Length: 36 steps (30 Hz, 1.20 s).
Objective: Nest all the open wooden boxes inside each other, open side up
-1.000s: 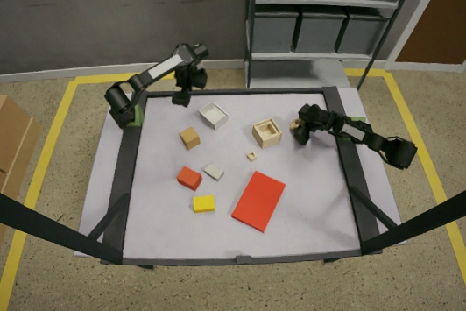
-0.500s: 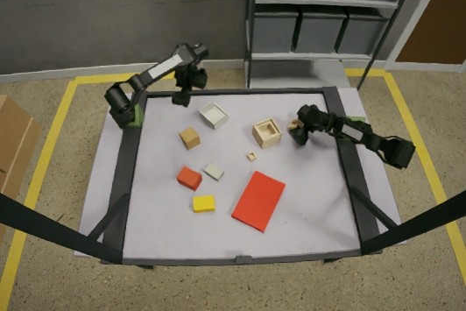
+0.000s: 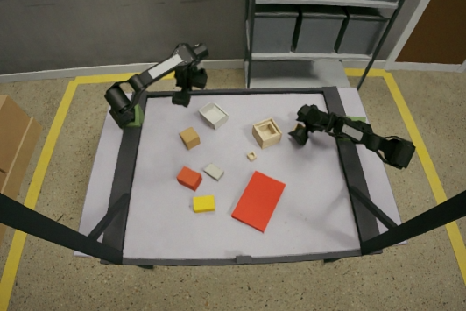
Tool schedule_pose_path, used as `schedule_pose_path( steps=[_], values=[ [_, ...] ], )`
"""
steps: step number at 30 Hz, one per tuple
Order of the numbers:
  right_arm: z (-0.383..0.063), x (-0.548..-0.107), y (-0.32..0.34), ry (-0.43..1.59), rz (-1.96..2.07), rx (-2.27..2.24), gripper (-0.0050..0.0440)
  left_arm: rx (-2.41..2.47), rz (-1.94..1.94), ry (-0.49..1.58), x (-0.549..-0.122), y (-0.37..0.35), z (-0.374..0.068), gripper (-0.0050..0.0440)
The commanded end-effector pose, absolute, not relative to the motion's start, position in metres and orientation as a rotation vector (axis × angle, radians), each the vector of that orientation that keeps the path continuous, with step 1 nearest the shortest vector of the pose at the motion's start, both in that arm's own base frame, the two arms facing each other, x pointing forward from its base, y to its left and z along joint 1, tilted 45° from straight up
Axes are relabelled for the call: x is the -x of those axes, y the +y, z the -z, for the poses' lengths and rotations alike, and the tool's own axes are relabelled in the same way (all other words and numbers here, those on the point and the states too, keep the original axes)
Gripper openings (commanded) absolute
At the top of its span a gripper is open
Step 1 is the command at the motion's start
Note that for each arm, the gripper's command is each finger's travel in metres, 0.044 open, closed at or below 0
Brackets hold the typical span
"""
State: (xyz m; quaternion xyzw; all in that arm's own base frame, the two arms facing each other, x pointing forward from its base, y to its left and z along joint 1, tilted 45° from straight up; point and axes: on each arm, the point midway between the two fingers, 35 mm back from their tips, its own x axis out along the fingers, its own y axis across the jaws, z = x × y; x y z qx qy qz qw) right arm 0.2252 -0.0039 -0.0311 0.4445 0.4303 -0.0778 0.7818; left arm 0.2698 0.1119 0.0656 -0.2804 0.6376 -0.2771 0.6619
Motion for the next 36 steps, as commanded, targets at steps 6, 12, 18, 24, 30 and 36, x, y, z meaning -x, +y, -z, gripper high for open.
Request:
schedule_pose_path(
  steps=[6,12,18,24,30,36],
  values=[
    [0.032,-0.224,-0.003,0.935,0.171,-0.962,0.04,0.62,0.622,1.427,-0.273,0.115,-0.069,0.04],
    [0.029,-0.227,-0.007,0.978,0.147,-0.959,0.04,0.62,0.622,1.427,-0.273,0.115,-0.069,0.04],
    [0.019,-0.23,-0.014,1.06,0.088,-0.97,0.04,0.62,0.622,1.427,-0.273,0.115,-0.069,0.04],
    [0.018,-0.225,-0.015,1.116,0.074,-0.988,0.04,0.62,0.622,1.427,-0.273,0.115,-0.069,0.04],
    [0.011,-0.228,-0.022,1.201,0.018,-0.987,0.04,0.62,0.622,1.427,-0.273,0.115,-0.069,0.04],
    [0.006,-0.224,-0.023,1.269,-0.013,-1.01,0.04,0.62,0.622,1.427,-0.273,0.115,-0.069,0.04]
  ],
)
